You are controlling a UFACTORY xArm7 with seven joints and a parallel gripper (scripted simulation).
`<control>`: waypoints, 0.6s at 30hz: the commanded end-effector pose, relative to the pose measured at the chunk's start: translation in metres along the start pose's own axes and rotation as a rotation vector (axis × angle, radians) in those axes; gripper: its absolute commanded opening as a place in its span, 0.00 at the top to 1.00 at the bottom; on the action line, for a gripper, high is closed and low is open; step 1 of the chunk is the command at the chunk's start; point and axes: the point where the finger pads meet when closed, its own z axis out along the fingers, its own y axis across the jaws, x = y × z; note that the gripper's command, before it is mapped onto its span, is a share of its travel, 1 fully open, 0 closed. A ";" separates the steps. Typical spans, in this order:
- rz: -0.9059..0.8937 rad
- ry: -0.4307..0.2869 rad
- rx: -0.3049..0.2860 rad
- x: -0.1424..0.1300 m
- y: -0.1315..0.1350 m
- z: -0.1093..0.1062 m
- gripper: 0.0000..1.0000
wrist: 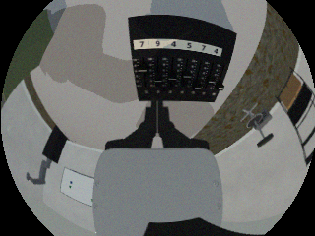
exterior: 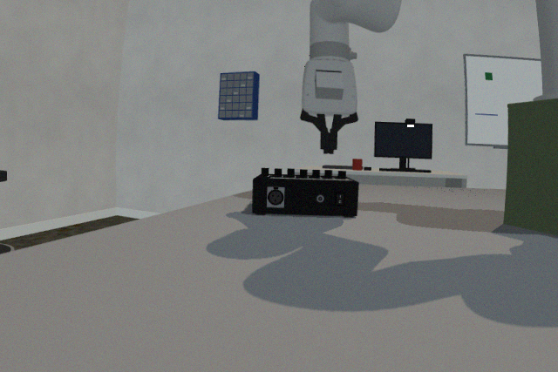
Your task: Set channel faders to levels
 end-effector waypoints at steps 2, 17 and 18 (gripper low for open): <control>0.000 -0.002 -0.003 -0.001 0.001 -0.001 1.00; 0.000 -0.002 -0.003 -0.001 0.001 0.004 1.00; 0.000 -0.002 -0.003 -0.001 0.001 0.005 1.00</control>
